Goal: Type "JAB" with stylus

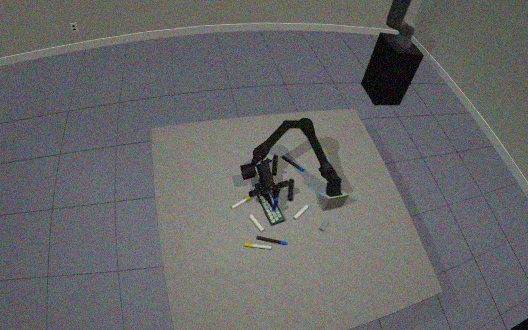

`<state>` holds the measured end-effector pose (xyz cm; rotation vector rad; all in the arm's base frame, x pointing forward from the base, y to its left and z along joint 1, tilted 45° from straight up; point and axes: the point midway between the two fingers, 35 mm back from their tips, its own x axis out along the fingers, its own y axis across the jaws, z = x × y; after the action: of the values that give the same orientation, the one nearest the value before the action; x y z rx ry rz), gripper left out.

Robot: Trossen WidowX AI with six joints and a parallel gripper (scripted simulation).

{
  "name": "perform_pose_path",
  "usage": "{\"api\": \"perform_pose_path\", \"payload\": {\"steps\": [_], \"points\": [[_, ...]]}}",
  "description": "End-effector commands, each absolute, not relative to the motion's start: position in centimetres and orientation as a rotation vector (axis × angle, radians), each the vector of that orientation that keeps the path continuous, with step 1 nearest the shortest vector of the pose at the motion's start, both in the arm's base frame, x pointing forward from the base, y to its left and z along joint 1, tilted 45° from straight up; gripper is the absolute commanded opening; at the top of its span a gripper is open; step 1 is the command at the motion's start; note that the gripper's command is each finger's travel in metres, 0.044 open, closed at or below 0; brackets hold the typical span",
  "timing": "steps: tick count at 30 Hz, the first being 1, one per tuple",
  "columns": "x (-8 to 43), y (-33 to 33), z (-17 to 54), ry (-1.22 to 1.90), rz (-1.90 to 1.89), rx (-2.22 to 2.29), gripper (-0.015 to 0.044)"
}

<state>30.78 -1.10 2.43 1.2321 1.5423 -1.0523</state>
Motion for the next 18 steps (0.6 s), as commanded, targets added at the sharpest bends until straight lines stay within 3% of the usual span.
{"api": "perform_pose_path", "payload": {"steps": [1,18], "points": [[30.8,-1.2,2.4,1.539,-1.055,1.226,0.0081],[30.6,1.6,5.2,1.540,-1.054,1.228,0.0081]]}}
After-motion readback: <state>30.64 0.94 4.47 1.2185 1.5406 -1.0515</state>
